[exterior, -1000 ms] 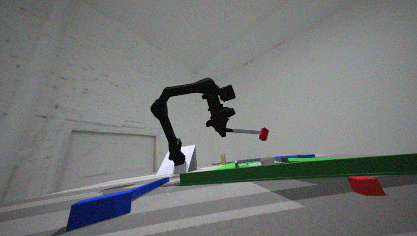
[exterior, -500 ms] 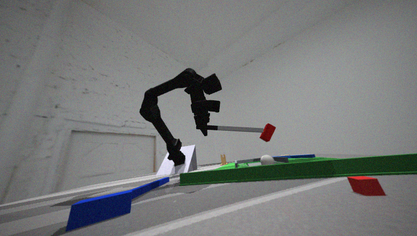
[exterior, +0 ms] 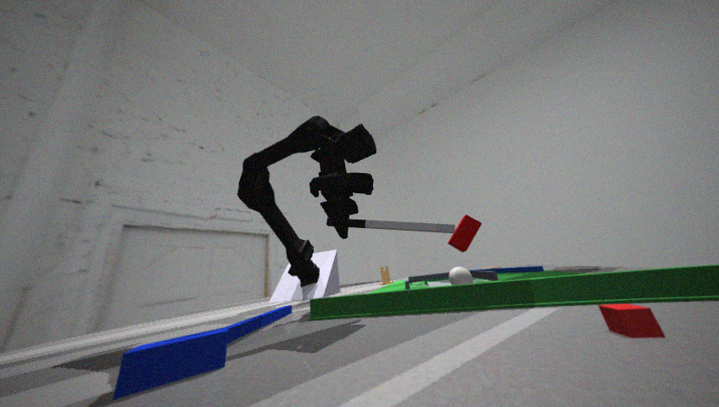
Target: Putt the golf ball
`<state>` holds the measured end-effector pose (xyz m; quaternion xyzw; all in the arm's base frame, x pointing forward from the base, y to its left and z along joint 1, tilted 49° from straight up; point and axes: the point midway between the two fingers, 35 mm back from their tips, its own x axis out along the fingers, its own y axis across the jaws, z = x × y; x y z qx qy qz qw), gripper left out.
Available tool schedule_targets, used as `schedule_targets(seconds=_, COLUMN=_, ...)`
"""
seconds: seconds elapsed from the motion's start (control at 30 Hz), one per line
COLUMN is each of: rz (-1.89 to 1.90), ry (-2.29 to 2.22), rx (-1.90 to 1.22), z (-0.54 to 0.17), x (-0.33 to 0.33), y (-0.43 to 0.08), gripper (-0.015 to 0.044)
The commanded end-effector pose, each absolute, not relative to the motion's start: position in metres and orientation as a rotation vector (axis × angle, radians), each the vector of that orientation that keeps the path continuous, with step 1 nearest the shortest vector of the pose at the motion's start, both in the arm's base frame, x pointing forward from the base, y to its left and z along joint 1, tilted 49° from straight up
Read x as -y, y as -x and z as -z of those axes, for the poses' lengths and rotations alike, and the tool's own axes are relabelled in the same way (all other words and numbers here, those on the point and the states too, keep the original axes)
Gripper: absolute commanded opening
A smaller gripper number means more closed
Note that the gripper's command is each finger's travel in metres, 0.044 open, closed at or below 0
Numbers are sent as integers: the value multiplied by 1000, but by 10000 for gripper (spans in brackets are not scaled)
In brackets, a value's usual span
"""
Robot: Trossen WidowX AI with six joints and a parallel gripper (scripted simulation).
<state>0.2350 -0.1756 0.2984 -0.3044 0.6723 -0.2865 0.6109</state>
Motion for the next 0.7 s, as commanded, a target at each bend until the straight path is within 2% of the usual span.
schedule_targets(seconds=0.0, rz=723, ry=624, rx=-1569, z=-283, x=189, y=-235, gripper=0)
schedule_targets(seconds=0.67, rz=735, ry=611, rx=-1570, z=-268, x=208, y=-232, gripper=0)
